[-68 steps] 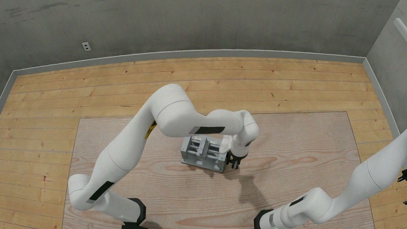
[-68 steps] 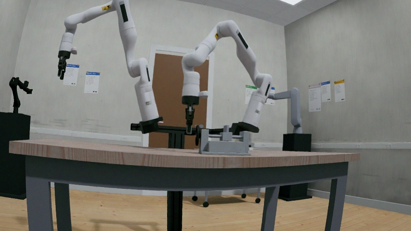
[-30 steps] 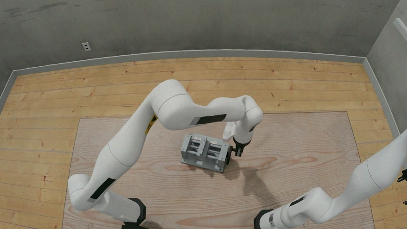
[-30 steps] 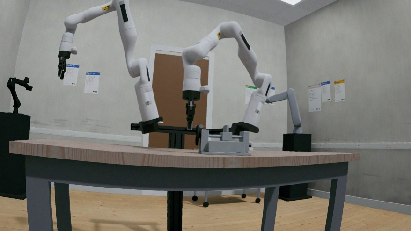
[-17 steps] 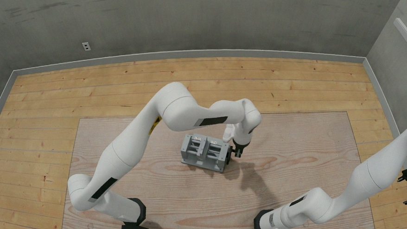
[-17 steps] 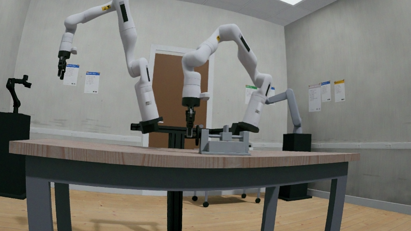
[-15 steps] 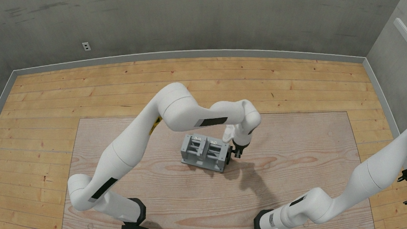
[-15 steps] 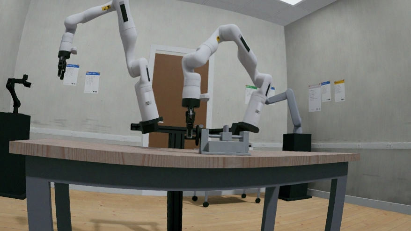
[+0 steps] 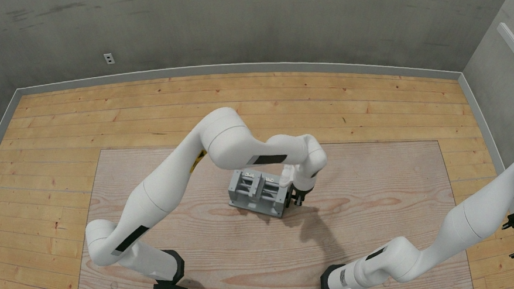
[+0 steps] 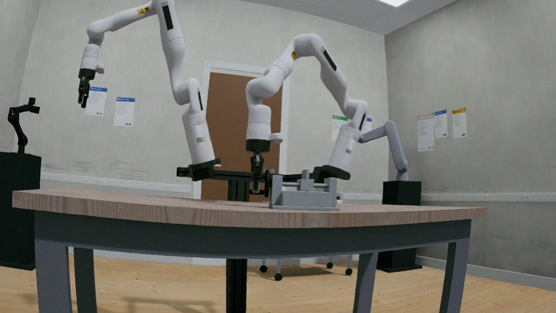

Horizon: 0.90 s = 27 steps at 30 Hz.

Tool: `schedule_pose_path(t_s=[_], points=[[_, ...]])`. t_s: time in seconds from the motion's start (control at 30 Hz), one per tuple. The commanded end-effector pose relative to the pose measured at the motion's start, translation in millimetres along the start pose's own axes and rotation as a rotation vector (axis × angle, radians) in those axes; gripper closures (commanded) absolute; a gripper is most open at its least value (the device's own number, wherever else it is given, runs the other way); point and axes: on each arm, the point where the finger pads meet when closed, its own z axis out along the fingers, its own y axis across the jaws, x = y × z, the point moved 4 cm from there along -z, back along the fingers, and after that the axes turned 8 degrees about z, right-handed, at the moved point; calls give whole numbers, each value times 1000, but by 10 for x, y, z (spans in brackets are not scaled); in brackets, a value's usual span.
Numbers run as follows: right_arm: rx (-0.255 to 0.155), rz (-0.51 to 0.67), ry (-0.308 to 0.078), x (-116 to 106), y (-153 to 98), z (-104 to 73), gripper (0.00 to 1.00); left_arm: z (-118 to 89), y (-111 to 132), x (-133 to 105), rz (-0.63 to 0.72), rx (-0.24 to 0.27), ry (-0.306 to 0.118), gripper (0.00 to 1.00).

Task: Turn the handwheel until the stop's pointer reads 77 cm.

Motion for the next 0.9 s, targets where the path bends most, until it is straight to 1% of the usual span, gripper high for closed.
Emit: schedule_pose_path(t_s=[0.0, 0.3, 0.47, 0.67, 0.87], points=[[5, -12, 4, 4, -13, -7, 2, -8, -93, -27, -6, 2, -1, 842], [5, -12, 4, 4, -13, -7, 2, -52, -259, -38, -6, 6, 3, 842], [5, -12, 4, 4, -13, -7, 2, -90, -308, -45, -6, 6, 3, 842], [5, -12, 4, 4, -13, -7, 2, -218, -401, -43, -6, 11, 8, 842], [5, -12, 4, 4, -13, -7, 2, -368, -410, -45, -6, 10, 8, 842]])
